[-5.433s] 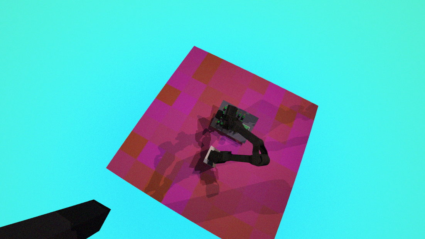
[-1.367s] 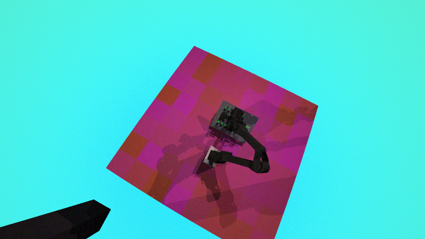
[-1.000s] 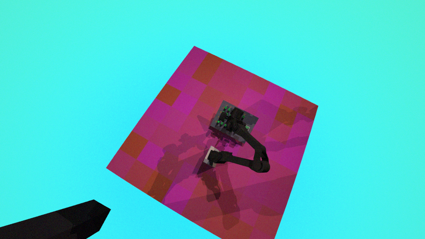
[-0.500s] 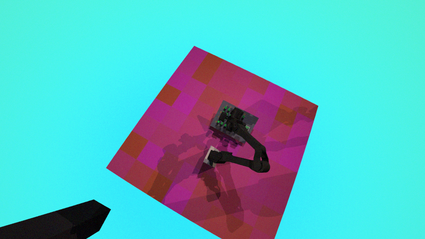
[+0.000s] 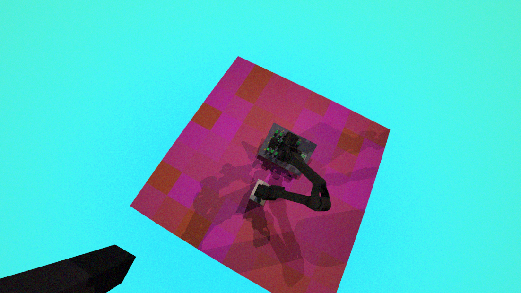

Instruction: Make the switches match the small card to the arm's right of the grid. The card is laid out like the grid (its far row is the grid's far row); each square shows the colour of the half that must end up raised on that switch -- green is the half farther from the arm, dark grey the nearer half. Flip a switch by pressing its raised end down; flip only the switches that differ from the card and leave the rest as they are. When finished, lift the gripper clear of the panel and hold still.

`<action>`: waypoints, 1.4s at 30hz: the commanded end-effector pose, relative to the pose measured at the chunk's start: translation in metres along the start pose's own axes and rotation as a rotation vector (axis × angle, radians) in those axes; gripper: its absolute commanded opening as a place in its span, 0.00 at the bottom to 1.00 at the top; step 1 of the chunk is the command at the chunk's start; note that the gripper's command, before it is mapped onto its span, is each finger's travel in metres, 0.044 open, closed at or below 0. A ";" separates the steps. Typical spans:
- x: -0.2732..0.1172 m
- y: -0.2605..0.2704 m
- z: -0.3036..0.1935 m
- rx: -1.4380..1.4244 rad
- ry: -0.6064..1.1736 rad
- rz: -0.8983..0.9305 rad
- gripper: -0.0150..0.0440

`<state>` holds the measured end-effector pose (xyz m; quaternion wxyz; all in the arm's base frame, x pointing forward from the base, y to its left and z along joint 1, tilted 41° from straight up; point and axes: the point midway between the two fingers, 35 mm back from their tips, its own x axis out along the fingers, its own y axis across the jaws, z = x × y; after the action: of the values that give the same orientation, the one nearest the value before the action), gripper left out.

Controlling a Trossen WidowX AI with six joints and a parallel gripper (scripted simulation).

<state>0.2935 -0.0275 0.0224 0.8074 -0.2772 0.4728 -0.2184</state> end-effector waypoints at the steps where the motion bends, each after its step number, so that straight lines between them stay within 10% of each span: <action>1: 0.001 0.001 -0.001 -0.006 0.002 0.004 0.25; 29: 0.005 0.001 -0.001 -0.006 0.002 0.004 0.25; 42: -0.060 0.001 0.002 -0.006 0.030 0.007 0.25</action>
<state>0.2722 0.0071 0.0516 0.8003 -0.2765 0.4875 -0.2130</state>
